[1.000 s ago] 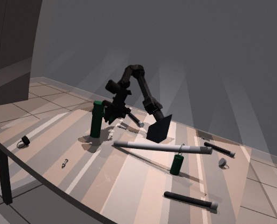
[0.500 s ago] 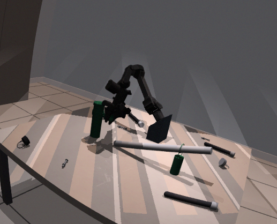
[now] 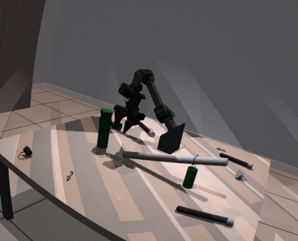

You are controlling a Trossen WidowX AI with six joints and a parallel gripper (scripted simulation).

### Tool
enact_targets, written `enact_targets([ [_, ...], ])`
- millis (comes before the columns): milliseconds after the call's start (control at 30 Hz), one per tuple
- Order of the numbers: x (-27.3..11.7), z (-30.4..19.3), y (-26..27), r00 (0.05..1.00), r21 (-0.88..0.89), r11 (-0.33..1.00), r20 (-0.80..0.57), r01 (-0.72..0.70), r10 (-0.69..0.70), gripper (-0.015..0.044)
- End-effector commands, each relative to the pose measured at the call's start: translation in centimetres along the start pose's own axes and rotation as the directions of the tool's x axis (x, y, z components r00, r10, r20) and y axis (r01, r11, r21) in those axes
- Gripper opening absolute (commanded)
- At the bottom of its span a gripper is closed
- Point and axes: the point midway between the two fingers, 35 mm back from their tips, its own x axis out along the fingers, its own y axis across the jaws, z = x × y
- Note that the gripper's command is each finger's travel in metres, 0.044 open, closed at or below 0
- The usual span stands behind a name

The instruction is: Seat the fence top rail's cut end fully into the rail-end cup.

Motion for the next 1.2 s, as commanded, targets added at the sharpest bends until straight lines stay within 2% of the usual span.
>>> enact_targets([
  [0,-1.0,1.1,-0.7,1.0,0.002,1.0,-0.004,0.001,-0.001,0.044],
  [200,-1.3,1.5,-0.7,1.0,0.008,1.0,0.001,0.004,-0.004,0.044],
  [400,-2.8,4.4,-1.9,0.999,0.35,0.936,0.031,-0.022,0.012,0.044],
  [567,-4.5,7.1,-2.7,0.999,0.63,0.775,0.043,-0.044,0.022,0.044],
  [733,-6.5,9.6,-3.3,0.999,0.843,0.536,0.042,-0.048,0.024,0.044],
  [1167,-9.6,13.1,-3.8,1.0,0.987,0.161,0.023,-0.023,0.005,0.044],
])
